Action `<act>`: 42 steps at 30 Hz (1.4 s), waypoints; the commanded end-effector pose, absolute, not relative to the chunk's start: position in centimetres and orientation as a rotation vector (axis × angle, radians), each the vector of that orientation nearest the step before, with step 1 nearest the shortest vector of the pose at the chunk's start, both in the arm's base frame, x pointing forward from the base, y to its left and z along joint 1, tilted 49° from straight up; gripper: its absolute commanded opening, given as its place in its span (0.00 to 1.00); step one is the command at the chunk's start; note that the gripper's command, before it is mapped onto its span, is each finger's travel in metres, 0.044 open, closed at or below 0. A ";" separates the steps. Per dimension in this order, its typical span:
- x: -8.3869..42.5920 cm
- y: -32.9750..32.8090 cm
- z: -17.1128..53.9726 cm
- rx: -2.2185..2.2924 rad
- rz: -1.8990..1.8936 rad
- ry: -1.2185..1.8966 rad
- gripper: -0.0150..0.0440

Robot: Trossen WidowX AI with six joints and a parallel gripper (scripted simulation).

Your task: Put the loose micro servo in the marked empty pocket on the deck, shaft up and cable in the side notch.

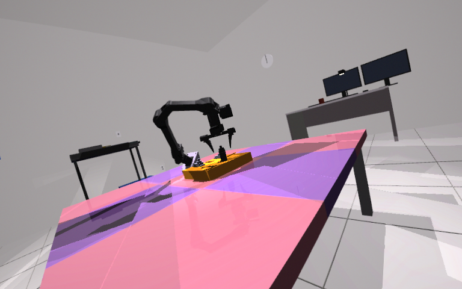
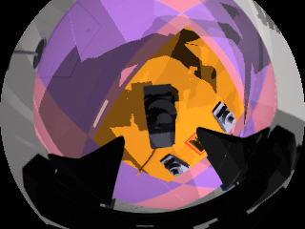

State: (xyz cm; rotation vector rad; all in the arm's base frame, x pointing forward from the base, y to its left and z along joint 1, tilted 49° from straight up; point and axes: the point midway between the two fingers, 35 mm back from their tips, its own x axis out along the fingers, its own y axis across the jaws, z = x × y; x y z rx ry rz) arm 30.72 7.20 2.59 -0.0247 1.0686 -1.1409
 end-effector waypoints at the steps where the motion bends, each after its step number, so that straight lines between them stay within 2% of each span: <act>1: 30.7 6.7 2.3 -0.031 -1.140 1.067 1.00; 13: 30.7 6.7 2.3 -0.031 -1.140 1.067 0.47; 19: 30.7 6.7 2.3 -0.031 -1.140 1.067 0.40; 22: 30.8 7.1 2.6 -0.030 -1.140 1.067 0.26; 42: 30.4 8.7 4.6 -0.030 -1.140 1.068 0.25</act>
